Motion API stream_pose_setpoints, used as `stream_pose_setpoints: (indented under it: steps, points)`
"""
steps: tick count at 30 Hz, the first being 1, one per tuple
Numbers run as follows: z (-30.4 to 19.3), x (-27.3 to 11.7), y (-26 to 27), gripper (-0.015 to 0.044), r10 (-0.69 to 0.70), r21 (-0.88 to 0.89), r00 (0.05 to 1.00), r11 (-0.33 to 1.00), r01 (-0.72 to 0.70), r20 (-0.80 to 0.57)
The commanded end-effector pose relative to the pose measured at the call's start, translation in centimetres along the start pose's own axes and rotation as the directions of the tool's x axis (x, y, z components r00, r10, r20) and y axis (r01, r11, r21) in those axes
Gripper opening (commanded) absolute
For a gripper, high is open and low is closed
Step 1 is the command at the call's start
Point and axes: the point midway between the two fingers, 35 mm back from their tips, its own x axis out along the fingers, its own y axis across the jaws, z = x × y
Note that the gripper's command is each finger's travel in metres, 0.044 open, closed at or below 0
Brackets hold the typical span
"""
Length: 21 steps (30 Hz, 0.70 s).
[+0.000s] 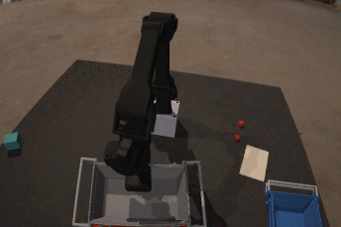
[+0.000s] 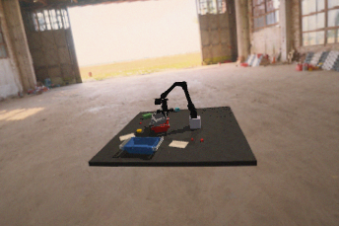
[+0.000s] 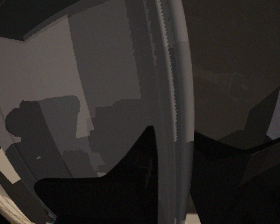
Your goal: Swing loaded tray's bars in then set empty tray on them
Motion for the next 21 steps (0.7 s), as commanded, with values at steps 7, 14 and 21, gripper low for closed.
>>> stream_pose_setpoints:
  steps: [7, 14, 21]
  points:
    - [0.06, 1.14, -0.6, 0.0, -0.015, -0.004, 1.0, 1.0, 0.015, 0.003]
    - [0.06, 1.14, -0.6, 0.0, -0.015, -0.004, 1.0, 1.0, 0.015, 0.003]
    - [0.07, 1.63, -0.74, 0.0, -0.015, -0.004, 1.0, 1.0, 0.015, 0.003]
